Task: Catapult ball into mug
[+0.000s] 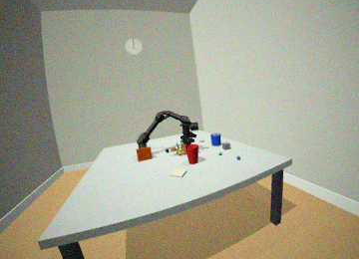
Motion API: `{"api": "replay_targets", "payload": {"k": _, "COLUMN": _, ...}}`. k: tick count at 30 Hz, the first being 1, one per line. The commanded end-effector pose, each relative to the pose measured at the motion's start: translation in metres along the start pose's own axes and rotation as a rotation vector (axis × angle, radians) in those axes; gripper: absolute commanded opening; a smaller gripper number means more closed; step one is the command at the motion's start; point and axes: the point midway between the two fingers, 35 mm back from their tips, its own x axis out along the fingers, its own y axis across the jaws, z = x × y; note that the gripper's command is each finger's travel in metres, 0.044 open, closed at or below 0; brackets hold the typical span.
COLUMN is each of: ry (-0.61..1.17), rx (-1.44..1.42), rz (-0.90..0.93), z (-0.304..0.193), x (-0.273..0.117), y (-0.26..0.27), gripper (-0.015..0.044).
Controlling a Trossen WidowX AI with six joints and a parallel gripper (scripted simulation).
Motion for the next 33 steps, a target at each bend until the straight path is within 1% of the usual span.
{"api": "replay_targets", "payload": {"k": 1, "ry": -0.003, "rx": -0.002, "rz": 0.000, "z": 0.000, "x": -0.001, "y": 0.000, "gripper": 0.0184}}
{"api": "replay_targets", "payload": {"k": 8, "ry": -0.003, "rx": -0.002, "rz": 0.000, "z": 0.001, "x": -0.003, "y": 0.000, "gripper": 0.0368}}
{"api": "replay_targets", "payload": {"k": 9, "ry": -0.003, "rx": -0.002, "rz": -0.001, "z": 0.002, "x": -0.010, "y": -0.001, "gripper": 0.0394}}
{"api": "replay_targets", "payload": {"k": 11, "ry": -0.002, "rx": -0.001, "rz": -0.004, "z": 0.004, "x": -0.036, "y": -0.002, "gripper": 0.0440}}
{"api": "replay_targets", "payload": {"k": 14, "ry": -0.001, "rx": 0.000, "rz": -0.005, "z": 0.002, "x": -0.080, "y": -0.002, "gripper": 0.0440}}
{"api": "replay_targets", "payload": {"k": 16, "ry": 0.000, "rx": 0.000, "rz": -0.004, "z": -0.001, "x": -0.098, "y": -0.001, "gripper": 0.0440}}
{"api": "replay_targets", "payload": {"k": 18, "ry": 0.000, "rx": 0.000, "rz": -0.004, "z": -0.001, "x": -0.100, "y": -0.001, "gripper": 0.0440}}
{"api": "replay_targets", "payload": {"k": 19, "ry": -0.012, "rx": 0.006, "rz": -0.003, "z": 0.002, "x": -0.091, "y": -0.003, "gripper": 0.0440}}
{"api": "replay_targets", "payload": {"k": 23, "ry": -0.015, "rx": 0.010, "rz": -0.004, "z": 0.001, "x": -0.094, "y": -0.003, "gripper": 0.0440}}
{"api": "replay_targets", "payload": {"k": 27, "ry": -0.061, "rx": 0.087, "rz": -0.019, "z": -0.003, "x": -0.141, "y": -0.003, "gripper": 0.0440}}
{"api": "replay_targets", "payload": {"k": 29, "ry": -0.064, "rx": 0.092, "rz": -0.020, "z": -0.004, "x": -0.144, "y": -0.002, "gripper": 0.0440}}
{"api": "replay_targets", "payload": {"k": 30, "ry": -0.034, "rx": 0.071, "rz": -0.001, "z": -0.003, "x": -0.123, "y": -0.002, "gripper": 0.0414}}
{"api": "replay_targets", "payload": {"k": 33, "ry": -0.032, "rx": 0.065, "rz": -0.001, "z": -0.012, "x": -0.118, "y": 0.011, "gripper": 0.0335}}
